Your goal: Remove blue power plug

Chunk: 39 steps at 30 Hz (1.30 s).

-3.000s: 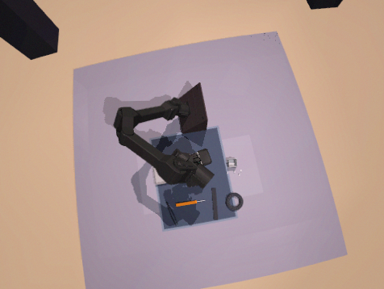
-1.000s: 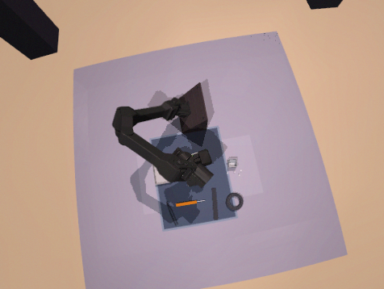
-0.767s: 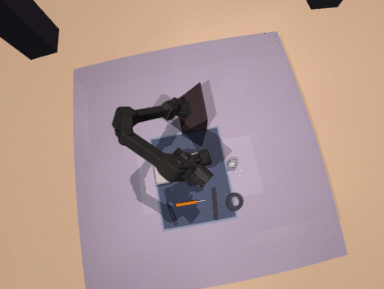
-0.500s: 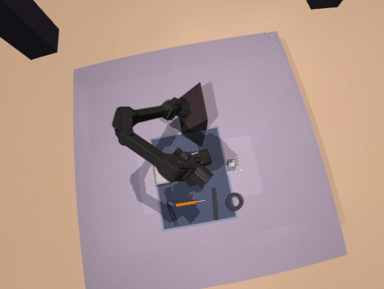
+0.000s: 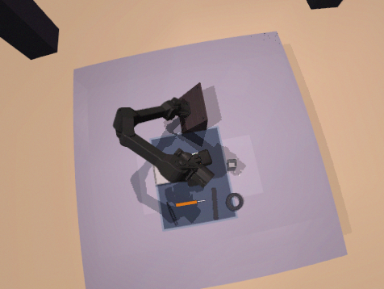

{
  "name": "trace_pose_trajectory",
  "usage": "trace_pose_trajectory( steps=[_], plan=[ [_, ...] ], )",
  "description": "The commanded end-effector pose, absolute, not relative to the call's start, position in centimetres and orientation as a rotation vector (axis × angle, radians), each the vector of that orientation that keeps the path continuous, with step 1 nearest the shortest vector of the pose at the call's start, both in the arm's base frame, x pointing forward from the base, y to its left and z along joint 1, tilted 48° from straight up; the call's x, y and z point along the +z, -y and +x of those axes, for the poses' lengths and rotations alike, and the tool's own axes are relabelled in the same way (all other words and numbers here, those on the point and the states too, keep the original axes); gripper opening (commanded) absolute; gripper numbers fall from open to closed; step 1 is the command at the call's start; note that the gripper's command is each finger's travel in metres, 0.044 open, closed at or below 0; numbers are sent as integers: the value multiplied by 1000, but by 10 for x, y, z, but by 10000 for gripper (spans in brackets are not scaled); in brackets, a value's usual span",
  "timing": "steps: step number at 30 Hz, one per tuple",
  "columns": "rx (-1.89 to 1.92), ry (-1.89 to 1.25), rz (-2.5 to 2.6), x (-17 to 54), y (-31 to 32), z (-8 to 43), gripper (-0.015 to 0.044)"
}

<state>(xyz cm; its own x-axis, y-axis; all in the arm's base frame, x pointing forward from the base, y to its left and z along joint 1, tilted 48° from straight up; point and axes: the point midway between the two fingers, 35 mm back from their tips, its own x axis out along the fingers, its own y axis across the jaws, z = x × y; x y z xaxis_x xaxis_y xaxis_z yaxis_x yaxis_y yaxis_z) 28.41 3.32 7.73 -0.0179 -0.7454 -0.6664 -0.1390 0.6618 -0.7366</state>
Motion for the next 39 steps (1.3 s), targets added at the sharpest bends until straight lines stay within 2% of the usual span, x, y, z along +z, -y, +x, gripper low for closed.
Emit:
trace_pose_trajectory(
  steps=[1,17,31,39],
  plan=[
    [-582,-1523,-799,84,-46,283,0],
    [-444,-1578,-648,97,-38,285,0],
    [-648,-1493,-870,81,-55,282,0],
    [-543,-1539,-757,91,-48,284,0]
  ],
)
